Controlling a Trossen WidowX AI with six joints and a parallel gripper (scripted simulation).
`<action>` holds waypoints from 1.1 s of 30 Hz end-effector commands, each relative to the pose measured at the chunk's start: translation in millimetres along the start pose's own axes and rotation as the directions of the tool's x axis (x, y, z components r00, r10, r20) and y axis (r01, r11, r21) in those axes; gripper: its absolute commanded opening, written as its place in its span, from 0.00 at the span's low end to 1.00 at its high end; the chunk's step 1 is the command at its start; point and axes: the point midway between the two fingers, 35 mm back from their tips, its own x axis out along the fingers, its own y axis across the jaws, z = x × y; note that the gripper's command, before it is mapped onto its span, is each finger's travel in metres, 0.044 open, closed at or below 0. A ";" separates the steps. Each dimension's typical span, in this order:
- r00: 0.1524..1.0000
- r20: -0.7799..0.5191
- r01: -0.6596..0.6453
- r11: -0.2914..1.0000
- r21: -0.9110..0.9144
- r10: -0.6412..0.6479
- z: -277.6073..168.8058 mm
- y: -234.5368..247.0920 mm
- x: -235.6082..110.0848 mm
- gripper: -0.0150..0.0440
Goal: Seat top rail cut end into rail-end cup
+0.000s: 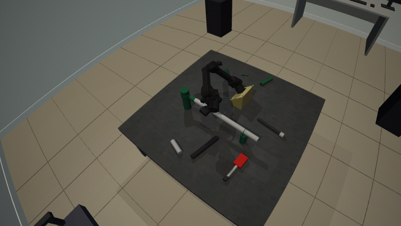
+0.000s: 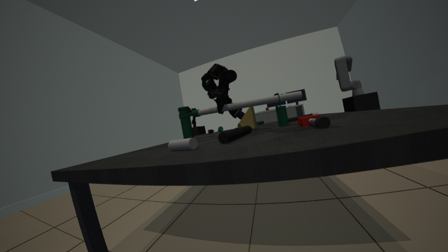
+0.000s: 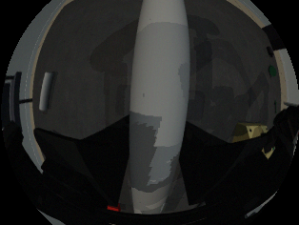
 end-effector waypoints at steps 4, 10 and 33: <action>1.000 0.005 -0.014 1.000 0.001 0.014 6.7 2.7 -3.7 0.25; 1.000 0.005 -0.014 1.000 0.001 0.014 9.0 3.5 -3.8 0.25; 1.000 0.005 -0.014 1.000 0.001 0.014 16.9 3.9 -2.3 0.25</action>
